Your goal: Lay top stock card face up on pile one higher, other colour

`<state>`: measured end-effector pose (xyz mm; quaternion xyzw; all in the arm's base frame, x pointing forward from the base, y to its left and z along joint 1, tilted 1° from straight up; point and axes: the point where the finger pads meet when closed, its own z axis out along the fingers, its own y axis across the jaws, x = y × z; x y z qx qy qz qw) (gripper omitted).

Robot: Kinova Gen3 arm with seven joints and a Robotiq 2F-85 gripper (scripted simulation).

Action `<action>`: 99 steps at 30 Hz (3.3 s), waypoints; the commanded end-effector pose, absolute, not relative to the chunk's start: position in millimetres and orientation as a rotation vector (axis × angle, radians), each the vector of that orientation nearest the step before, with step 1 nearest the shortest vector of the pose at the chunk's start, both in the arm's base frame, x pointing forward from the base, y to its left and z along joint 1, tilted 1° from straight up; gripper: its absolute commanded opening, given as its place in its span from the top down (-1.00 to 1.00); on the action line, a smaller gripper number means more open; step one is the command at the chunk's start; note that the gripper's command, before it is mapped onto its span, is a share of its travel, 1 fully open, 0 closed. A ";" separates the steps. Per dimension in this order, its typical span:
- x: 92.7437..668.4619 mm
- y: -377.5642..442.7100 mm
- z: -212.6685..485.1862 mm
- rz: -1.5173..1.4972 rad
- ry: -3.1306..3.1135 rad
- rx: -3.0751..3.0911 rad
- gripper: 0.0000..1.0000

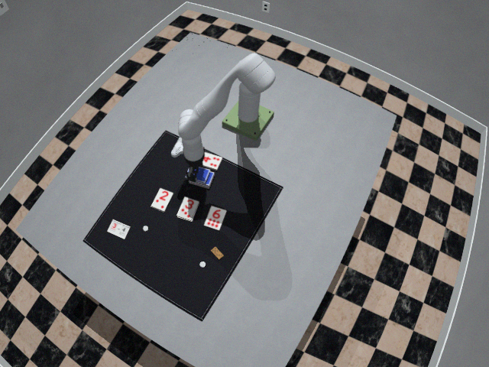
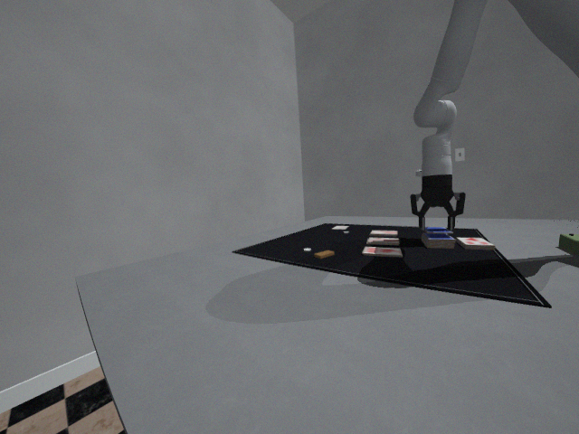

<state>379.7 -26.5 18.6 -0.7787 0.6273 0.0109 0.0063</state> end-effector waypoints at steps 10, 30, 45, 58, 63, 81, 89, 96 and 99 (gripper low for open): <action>380.2 -32.0 18.8 0.032 1.968 -2.431 -0.43; 380.2 -32.0 17.5 0.032 1.968 -2.431 -0.43; 380.1 -31.9 12.9 0.032 1.968 -2.431 -0.43; 380.1 -31.9 12.7 0.032 1.968 -2.431 -0.43; 380.1 -31.8 9.3 0.032 1.968 -2.431 -0.43; 380.1 -31.8 7.5 0.032 1.968 -2.431 -0.43; 380.1 -31.8 7.5 0.032 1.968 -2.431 -0.69; 380.1 -31.8 7.5 0.032 1.968 -2.431 -0.69; 380.1 -31.8 7.5 0.032 1.968 -2.431 -0.69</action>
